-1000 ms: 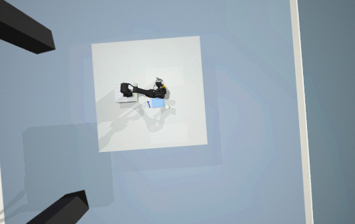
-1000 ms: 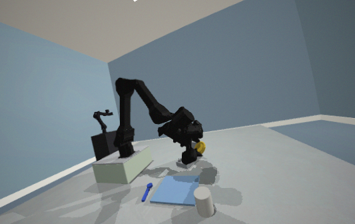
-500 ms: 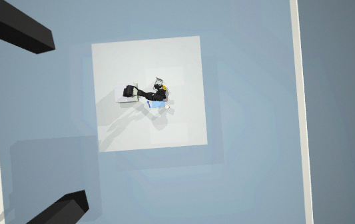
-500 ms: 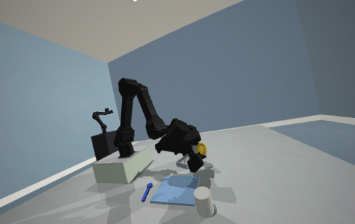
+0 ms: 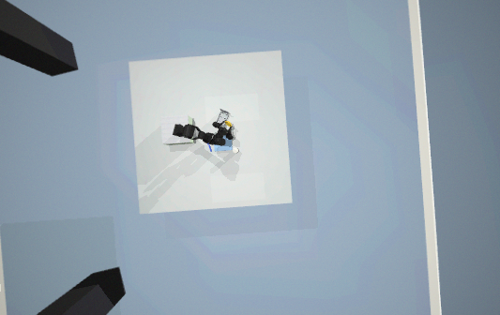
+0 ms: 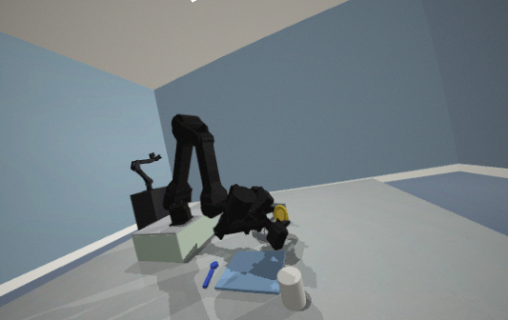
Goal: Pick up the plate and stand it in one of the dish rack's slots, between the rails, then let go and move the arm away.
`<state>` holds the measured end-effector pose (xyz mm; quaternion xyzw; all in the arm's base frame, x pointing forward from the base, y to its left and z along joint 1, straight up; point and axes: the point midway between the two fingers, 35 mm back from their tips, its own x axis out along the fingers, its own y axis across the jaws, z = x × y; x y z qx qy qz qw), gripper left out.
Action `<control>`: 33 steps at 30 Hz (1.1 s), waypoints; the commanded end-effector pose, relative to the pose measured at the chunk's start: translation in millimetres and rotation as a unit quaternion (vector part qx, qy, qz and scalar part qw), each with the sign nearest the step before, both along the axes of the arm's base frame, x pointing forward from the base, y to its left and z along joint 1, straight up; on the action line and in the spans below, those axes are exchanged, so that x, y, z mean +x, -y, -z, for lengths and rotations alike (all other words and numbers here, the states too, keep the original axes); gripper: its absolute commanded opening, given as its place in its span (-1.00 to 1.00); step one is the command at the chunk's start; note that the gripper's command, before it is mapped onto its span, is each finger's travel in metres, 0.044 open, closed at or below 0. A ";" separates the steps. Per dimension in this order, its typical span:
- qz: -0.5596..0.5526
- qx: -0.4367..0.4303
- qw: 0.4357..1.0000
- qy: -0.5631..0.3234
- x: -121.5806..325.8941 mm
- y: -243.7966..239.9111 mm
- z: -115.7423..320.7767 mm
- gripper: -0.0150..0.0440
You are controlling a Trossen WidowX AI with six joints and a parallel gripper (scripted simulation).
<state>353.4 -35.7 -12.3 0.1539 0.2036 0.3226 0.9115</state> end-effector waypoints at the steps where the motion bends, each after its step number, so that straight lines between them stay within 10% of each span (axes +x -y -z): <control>1: -0.020 -0.004 0.999 0.038 -9.9 -2.8 -0.1 -0.49; 33: -0.131 -0.058 0.955 0.260 -73.1 -23.4 -7.6 -0.49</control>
